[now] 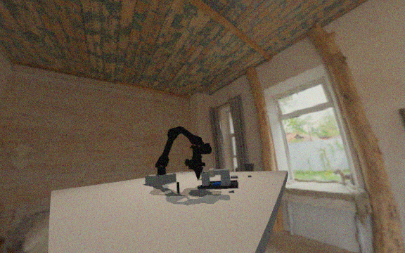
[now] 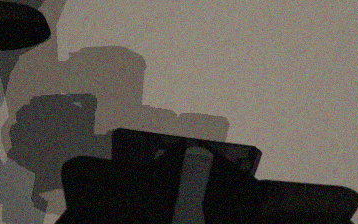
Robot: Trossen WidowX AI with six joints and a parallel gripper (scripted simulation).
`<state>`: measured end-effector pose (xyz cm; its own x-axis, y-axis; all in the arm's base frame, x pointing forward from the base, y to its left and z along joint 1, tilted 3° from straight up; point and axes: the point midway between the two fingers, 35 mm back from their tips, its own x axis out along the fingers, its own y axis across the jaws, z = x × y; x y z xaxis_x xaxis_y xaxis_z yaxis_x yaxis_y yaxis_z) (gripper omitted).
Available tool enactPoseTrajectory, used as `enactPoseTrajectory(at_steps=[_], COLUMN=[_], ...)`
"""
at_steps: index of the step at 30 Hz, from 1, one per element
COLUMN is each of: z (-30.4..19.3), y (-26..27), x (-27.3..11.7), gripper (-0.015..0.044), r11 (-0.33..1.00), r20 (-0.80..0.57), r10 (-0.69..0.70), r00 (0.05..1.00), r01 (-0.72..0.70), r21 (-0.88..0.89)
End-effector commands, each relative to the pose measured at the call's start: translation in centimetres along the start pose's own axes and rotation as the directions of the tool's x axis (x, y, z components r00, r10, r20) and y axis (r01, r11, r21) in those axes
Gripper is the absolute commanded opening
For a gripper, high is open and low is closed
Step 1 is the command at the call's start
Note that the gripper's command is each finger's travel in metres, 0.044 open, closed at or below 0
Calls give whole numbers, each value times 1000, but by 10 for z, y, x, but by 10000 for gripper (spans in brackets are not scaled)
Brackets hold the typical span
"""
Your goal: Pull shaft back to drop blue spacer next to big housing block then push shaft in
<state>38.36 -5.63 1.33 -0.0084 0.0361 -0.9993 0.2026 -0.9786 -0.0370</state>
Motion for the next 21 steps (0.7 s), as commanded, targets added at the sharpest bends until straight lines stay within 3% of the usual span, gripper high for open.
enactPoseTrajectory(at_steps=[1, 21], z=[-2, 0], y=[0, 0], x=[0, 0], gripper=[0, 0], r11=[1000, 1000], r20=[-11, -11], r10=[-2, -2], r00=[1000, 1000], r01=[2, 2], r21=[3, 3])
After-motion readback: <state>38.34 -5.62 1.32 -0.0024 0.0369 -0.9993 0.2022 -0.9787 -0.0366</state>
